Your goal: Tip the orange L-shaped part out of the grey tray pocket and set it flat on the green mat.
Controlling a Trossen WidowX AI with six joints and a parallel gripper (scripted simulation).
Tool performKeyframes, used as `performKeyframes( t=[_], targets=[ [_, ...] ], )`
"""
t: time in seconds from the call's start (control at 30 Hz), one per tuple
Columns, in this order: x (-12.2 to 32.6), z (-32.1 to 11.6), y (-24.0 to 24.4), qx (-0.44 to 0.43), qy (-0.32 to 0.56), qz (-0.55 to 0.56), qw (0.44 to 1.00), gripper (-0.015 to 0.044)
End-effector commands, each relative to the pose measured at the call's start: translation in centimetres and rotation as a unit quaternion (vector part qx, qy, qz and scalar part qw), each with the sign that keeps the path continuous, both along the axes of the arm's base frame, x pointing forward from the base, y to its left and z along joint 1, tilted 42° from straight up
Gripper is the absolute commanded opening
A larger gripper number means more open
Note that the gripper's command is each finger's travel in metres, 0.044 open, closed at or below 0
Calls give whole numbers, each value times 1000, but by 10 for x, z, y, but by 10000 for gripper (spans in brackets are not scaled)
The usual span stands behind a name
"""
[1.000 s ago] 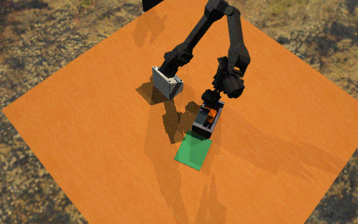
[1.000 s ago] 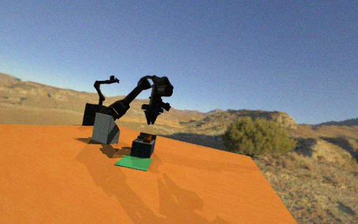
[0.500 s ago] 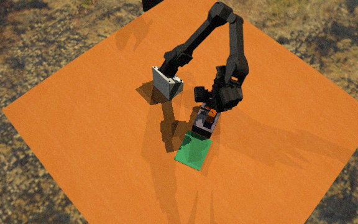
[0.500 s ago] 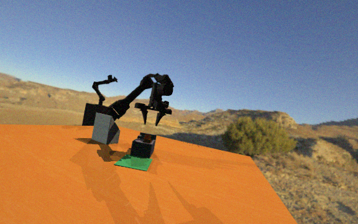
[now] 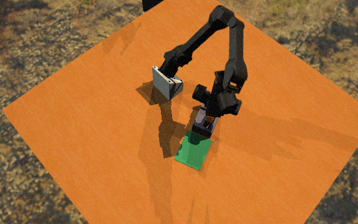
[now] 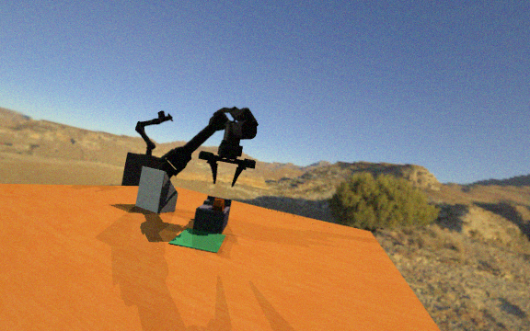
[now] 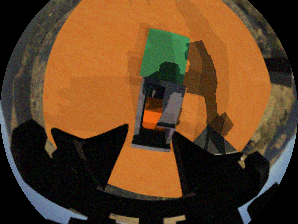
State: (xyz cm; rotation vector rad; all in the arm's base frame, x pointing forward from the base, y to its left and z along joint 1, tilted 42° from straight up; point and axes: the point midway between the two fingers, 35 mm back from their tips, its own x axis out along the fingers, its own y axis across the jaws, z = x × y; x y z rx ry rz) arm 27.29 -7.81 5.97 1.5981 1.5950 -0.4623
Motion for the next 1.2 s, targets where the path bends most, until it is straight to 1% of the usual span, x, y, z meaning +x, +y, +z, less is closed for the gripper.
performKeyframes(
  t=[0.0, 0.1, 1.17],
  targets=[
    [2, -10, 8, 1, 6, -4, 1000, 280],
    [3, -20, 17, 1, 5, -4, 1000, 280],
    [9, -54, 47, 2, 5, -4, 1000, 280]
  ],
)
